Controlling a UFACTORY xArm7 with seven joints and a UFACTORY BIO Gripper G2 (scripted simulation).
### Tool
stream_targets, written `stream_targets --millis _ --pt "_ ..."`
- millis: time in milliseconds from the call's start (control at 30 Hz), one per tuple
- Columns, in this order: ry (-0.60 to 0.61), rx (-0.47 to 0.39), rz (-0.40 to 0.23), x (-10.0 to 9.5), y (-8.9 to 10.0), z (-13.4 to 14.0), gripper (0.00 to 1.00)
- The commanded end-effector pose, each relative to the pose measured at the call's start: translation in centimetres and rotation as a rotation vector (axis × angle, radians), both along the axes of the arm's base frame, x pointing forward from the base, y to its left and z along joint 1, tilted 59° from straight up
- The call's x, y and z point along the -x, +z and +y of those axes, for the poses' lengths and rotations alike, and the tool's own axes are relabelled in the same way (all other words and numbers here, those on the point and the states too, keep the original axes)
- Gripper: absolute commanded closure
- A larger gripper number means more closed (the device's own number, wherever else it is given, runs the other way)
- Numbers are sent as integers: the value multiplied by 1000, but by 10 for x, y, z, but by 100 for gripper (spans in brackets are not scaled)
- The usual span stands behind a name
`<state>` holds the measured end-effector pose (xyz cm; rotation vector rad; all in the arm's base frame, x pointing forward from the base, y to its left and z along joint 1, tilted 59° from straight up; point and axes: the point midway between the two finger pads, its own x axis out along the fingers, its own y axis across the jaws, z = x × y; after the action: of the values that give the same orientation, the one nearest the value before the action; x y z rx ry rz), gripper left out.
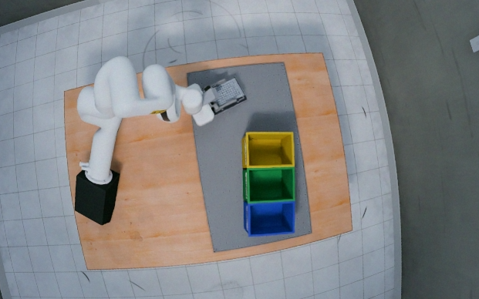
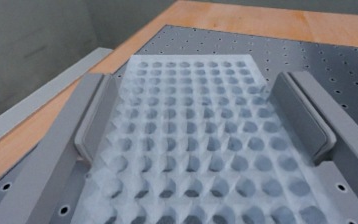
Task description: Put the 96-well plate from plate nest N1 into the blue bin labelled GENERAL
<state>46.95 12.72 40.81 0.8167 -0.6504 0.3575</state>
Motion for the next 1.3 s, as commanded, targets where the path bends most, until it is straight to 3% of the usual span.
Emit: stream_targets --millis 0,1267 --pt "-1 0 1 4 6 -9 100" --pt "-1 0 0 26 34 -51 100"
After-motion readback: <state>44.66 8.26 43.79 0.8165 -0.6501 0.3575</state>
